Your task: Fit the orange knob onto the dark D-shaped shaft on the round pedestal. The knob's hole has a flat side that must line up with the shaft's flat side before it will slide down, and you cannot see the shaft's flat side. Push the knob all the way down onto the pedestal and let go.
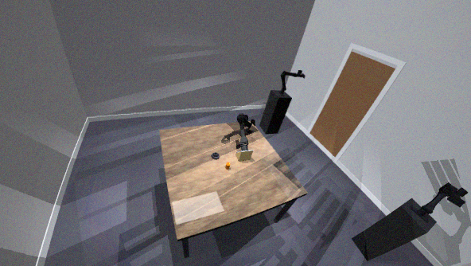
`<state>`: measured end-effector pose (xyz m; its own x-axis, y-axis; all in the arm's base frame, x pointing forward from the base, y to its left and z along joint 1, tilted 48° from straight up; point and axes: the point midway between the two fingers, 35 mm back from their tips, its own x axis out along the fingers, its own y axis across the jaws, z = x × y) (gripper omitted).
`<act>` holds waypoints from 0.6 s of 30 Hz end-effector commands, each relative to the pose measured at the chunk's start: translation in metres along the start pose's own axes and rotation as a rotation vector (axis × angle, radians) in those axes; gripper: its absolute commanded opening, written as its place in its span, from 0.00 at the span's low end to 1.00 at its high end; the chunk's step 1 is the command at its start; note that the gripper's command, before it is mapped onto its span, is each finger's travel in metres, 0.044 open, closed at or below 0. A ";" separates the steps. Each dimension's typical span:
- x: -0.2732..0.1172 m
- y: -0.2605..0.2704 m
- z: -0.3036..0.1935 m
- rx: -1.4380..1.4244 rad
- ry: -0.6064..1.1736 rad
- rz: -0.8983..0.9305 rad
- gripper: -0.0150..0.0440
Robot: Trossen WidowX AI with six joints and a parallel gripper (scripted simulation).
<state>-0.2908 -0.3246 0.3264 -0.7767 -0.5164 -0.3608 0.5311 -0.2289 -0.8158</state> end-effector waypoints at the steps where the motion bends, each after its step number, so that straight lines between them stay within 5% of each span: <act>1: -0.042 0.006 0.054 0.134 -0.194 0.013 1.00; 18: -0.194 0.088 0.183 0.584 -0.645 0.426 1.00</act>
<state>-0.0779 -0.3926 0.4047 -0.3566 -0.9259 -0.1250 0.8790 -0.2871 -0.3808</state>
